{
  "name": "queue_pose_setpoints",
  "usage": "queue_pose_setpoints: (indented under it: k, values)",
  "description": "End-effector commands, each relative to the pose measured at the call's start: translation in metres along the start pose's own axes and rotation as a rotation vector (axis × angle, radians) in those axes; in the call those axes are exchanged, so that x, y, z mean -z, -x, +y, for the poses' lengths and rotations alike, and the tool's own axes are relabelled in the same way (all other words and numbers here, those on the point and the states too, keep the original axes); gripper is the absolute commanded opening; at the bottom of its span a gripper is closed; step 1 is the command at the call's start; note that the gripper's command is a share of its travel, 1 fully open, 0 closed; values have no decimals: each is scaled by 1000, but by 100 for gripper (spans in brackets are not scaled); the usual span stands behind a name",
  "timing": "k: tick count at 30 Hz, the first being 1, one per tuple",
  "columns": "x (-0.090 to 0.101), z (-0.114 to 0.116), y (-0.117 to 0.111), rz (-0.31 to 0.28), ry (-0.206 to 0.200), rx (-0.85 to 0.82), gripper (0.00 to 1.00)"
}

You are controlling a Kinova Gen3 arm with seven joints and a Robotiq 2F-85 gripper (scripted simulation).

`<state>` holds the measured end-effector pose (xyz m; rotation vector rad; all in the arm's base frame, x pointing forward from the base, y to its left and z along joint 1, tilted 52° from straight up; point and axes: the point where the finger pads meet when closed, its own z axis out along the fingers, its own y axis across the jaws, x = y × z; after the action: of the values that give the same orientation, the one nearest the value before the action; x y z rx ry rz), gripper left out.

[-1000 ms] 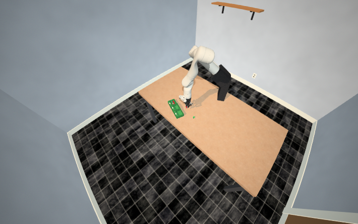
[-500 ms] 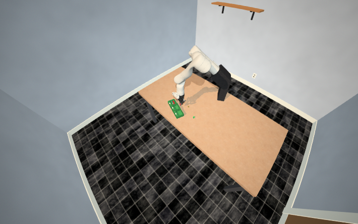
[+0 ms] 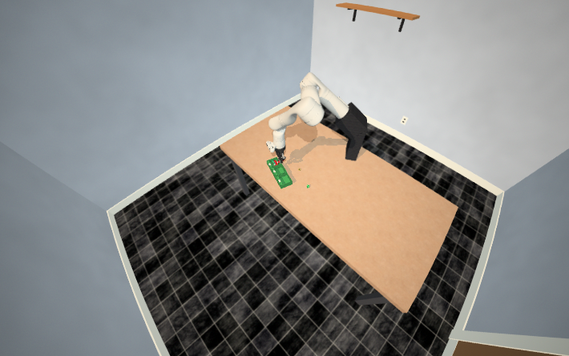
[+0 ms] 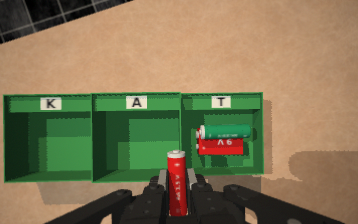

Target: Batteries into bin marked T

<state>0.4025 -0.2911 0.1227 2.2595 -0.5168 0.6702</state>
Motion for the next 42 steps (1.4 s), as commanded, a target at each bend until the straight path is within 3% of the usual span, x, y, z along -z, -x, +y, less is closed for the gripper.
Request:
queue_pose_setpoints:
  k: [1,7,11,26,28,34,42]
  values:
    - [-1,19,-9,-10,-3,-137,9]
    - [-2,47,-25,-11,-1,-437,9]
    - [-2,47,-25,-11,0,-537,9]
    - [-2,47,-25,-11,4,-1287,9]
    - [-2,47,-25,-11,4,-1287,9]
    - [-2,47,-25,-11,6,-1587,9]
    - [-2,46,-26,-11,6,-1592,9]
